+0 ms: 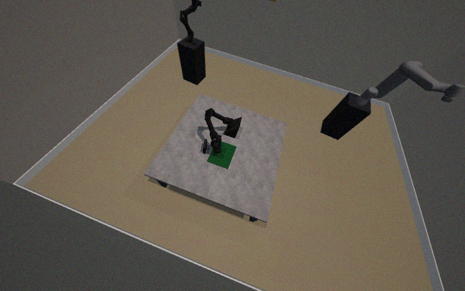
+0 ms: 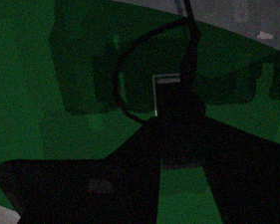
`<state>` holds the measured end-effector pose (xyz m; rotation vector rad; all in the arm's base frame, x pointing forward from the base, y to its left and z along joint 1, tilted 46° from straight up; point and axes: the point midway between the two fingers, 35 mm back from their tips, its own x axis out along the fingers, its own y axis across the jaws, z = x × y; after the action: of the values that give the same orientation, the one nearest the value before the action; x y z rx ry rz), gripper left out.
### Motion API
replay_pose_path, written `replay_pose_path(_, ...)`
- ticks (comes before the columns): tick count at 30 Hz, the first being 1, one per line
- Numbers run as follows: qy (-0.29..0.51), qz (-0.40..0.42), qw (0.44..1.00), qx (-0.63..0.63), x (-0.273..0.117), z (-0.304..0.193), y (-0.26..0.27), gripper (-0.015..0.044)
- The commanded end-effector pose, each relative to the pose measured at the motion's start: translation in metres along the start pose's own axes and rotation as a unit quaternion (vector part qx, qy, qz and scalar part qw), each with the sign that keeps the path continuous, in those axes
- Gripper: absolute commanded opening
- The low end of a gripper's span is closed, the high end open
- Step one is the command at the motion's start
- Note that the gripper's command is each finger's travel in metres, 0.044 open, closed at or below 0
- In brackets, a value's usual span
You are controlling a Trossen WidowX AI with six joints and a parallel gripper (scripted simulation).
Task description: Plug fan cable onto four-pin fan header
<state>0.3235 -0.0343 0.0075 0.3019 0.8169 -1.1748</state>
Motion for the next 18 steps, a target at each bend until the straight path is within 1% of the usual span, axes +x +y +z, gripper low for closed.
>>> replay_pose_path(1,-0.002,-0.003,1.0,-0.003,0.0042,-0.0001,-0.0017,0.0)
replay_pose_path(11,-0.002,-0.003,1.0,-0.003,0.0088,0.0,-0.0018,0.0)
replay_pose_path(18,-0.001,0.0,1.0,0.0,0.0051,-0.0002,-0.0001,0.0184)
